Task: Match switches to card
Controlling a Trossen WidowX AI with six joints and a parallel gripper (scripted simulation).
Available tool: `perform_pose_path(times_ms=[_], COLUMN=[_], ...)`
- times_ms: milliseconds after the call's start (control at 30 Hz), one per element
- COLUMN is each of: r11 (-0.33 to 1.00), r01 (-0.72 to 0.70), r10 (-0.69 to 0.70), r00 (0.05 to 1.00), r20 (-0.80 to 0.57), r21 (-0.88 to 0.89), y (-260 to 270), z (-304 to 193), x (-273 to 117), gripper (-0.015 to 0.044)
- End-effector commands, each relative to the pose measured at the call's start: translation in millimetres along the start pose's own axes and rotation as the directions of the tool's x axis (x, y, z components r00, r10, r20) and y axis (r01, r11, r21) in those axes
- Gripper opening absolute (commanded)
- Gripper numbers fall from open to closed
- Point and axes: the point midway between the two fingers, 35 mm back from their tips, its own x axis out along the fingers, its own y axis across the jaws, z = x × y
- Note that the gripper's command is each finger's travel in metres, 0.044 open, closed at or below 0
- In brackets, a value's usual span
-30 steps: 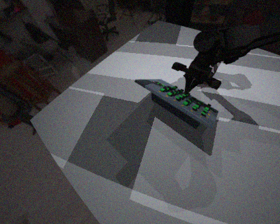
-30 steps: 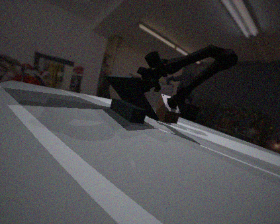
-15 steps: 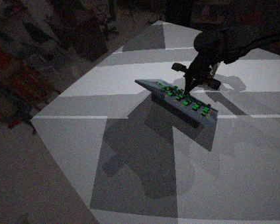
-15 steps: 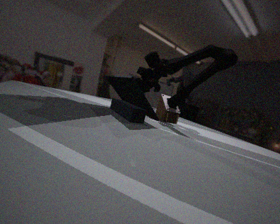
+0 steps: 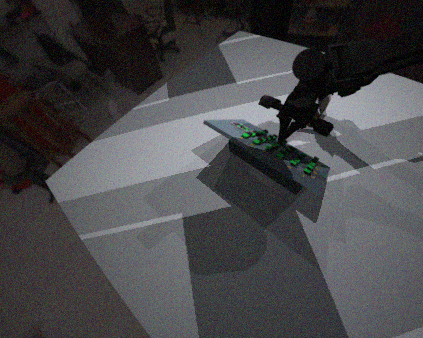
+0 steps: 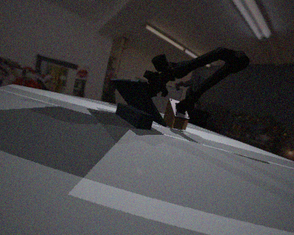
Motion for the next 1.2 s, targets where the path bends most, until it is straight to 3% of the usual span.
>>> perform_pose_path(times_ms=[0,300,533,800,1167], r11=[1.000,1.000,1.000,1.000,1.000], r01=[0.005,0.001,0.009,0.009,0.012], r10=[-0.005,-0.001,-0.009,-0.009,-0.012], r00=[1.000,1.000,1.000,1.000,1.000], r20=[-0.001,-0.001,0.021,0.023,0.023], r21=[0.005,0.001,0.005,0.006,0.002], y=[-0.9,-0.5,-1.8,-2.6,-69.4], z=[-0.8,-0.2,-3.2,-3.2,-3.8], x=[0.7,-0.4,-61.7,-63.5,-64.4], gripper=[0.0000,0.0000,0.0000,0.0000,0.0000])
